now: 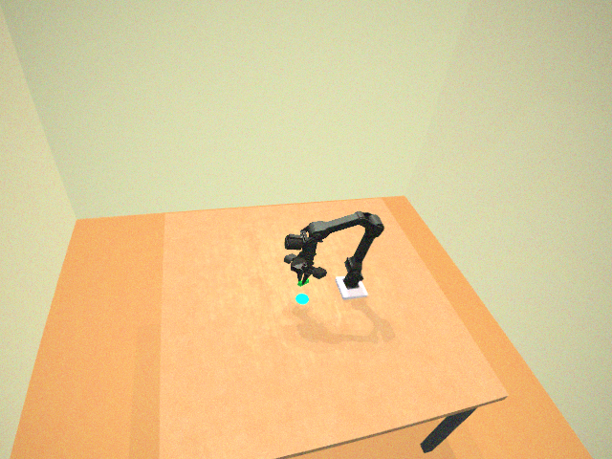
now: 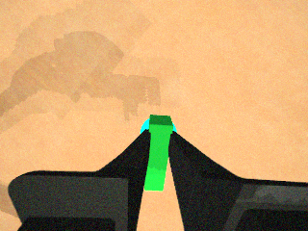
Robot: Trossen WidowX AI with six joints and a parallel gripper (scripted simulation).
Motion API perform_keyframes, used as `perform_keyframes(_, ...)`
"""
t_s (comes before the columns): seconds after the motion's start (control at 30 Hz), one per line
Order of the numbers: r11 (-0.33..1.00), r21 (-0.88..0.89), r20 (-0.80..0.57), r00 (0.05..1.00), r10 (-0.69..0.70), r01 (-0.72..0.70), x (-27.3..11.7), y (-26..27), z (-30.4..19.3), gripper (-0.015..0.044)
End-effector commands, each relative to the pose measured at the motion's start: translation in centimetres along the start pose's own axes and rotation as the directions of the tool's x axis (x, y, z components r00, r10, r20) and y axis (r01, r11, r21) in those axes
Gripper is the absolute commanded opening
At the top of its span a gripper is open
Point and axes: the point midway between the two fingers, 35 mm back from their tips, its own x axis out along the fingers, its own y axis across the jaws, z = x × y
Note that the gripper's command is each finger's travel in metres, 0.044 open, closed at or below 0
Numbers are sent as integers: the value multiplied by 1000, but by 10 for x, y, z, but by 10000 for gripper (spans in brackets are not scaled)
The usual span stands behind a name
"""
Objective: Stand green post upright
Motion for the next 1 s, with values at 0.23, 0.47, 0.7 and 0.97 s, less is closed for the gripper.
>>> perform_keyframes(0.23, 1000, 9, 86, 996, 14, -15, 1, -2, 1, 23)
perform_keyframes(0.47, 1000, 17, 138, 990, 22, -25, 2, -4, 2, 23)
perform_keyframes(0.7, 999, 22, 190, 981, 29, -34, 3, -6, 2, 23)
perform_keyframes(0.97, 999, 26, 248, 968, 35, -43, 4, -8, 2, 23)
